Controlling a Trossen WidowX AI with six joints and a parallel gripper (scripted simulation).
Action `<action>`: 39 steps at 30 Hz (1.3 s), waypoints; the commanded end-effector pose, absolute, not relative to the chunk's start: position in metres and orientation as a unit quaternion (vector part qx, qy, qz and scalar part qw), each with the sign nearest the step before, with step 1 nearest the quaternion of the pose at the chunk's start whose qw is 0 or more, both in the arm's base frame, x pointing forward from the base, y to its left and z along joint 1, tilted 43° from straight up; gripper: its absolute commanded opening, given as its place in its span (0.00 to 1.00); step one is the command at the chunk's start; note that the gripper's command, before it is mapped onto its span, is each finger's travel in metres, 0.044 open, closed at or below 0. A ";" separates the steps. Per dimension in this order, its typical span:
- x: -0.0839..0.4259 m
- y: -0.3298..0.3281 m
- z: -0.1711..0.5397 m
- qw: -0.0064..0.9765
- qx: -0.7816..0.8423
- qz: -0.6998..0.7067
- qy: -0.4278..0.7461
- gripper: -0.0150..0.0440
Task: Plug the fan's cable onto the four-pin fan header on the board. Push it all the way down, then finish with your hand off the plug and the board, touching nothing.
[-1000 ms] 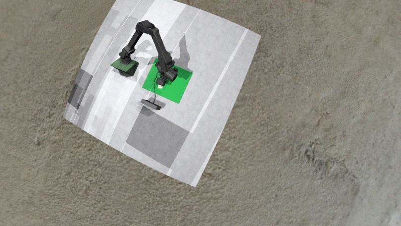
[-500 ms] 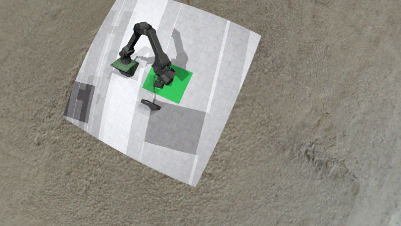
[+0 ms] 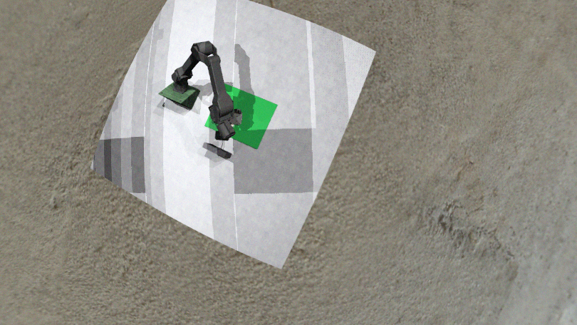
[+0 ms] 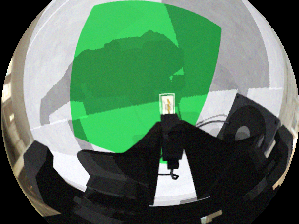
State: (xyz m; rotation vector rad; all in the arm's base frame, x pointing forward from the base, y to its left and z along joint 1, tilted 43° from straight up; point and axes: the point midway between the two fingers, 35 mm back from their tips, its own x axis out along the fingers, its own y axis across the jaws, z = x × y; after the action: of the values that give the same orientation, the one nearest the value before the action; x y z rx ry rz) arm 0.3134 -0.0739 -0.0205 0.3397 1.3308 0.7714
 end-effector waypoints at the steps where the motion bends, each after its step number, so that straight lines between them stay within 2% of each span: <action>1: 0.313 -0.076 -0.023 0.707 0.148 0.349 0.598 0.25; 39: 0.323 -0.061 -0.035 0.707 0.149 0.348 0.598 0.25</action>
State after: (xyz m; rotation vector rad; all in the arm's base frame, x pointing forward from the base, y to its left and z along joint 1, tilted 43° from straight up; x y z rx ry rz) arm 0.3257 -0.0686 -0.0278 0.3198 1.3195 0.7695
